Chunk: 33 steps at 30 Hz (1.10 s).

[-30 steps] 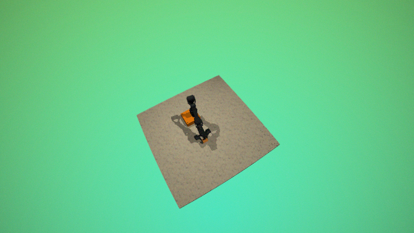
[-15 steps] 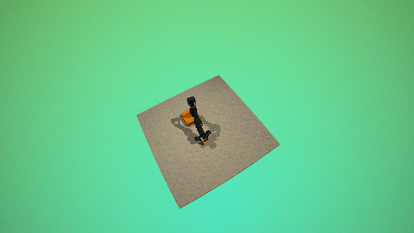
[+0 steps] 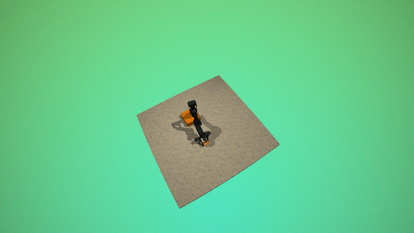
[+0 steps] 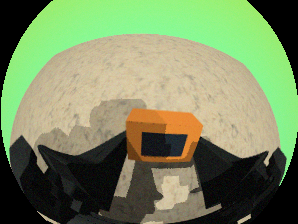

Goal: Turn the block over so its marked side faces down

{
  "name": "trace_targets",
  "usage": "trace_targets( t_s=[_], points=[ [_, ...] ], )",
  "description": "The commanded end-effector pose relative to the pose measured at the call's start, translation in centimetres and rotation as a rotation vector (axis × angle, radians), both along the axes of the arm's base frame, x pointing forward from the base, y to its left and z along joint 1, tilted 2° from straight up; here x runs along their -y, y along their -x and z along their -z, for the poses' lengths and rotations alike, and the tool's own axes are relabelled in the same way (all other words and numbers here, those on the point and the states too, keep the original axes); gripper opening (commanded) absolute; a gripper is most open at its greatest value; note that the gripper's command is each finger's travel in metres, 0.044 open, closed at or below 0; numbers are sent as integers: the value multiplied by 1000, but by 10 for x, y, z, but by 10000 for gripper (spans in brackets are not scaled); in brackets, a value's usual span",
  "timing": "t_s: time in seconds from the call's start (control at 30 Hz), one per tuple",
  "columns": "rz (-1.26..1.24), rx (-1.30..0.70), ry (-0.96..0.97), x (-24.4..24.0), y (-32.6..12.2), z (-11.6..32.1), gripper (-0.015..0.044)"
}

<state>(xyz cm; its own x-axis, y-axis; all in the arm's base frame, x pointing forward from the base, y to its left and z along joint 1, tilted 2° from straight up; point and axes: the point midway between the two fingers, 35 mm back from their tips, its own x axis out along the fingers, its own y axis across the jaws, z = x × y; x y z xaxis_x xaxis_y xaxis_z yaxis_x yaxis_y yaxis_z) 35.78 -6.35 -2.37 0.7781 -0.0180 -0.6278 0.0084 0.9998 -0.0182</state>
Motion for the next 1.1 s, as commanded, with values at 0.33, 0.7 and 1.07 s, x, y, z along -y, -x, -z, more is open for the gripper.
trace_targets(
  t_s=[0.33, 0.7, 1.07],
  points=[
    [-6, 148, -6, -3, 17, 8, 0],
    [-11, 239, -1, -5, 25, 1, 0],
    [-11, 241, -1, -5, 25, 1, 0]
  ],
)
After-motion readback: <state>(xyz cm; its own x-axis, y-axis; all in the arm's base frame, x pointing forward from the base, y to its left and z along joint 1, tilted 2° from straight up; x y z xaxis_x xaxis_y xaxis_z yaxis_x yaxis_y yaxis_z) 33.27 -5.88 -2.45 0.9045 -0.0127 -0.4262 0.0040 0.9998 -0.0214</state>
